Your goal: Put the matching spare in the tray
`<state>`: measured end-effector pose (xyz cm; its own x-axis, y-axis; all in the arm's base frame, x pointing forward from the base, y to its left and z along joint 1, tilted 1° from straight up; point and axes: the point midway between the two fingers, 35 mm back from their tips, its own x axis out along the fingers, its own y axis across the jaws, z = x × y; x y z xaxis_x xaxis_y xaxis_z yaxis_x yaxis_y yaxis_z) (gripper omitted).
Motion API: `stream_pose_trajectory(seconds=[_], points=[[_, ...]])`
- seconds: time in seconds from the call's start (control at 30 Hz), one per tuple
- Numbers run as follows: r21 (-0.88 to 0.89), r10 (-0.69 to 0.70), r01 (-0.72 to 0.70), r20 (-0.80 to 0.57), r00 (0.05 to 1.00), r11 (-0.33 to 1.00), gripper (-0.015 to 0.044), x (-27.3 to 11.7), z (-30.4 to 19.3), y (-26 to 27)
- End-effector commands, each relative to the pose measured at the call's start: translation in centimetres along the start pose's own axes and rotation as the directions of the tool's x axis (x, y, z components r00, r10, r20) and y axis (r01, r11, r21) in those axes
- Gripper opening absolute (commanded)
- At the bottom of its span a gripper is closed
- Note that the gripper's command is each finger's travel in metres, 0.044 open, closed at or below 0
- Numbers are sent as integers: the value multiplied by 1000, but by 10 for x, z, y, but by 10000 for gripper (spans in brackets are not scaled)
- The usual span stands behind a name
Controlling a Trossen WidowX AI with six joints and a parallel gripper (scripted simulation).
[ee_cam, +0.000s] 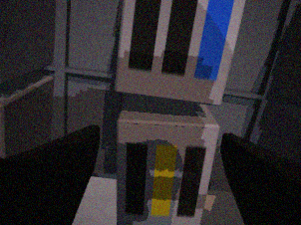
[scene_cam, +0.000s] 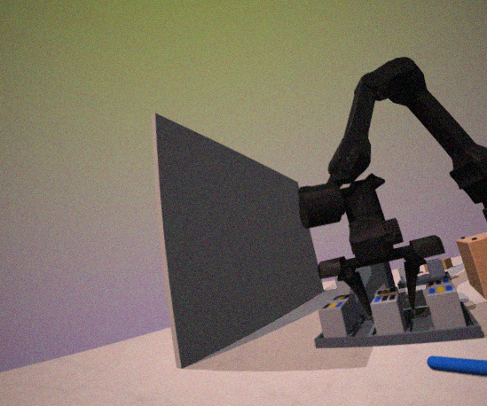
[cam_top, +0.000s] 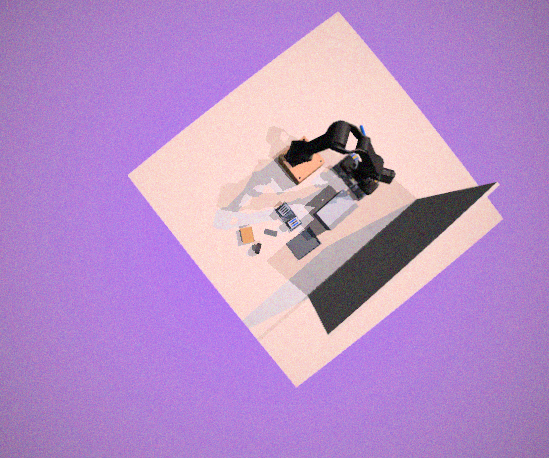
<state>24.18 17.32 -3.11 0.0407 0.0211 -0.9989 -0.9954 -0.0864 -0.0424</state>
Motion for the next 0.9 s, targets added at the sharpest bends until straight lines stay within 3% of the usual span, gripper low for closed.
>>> stream_pose_trajectory(seconds=[0.0,0.1,0.3,0.53,0.67,0.87], points=[[-4,-2,2,-3,1000,1000,300,3,-1,1],[-4,-2,2,-3,1000,1000,300,3,-1,1],[0,1,-1,0,1000,1000,142,2,0,1],[0,1,-1,0,1000,1000,96,2,0,1],[0,1,-1,0,1000,1000,0,2,0,1],[0,1,-1,0,1000,1000,0,2,0,1]])
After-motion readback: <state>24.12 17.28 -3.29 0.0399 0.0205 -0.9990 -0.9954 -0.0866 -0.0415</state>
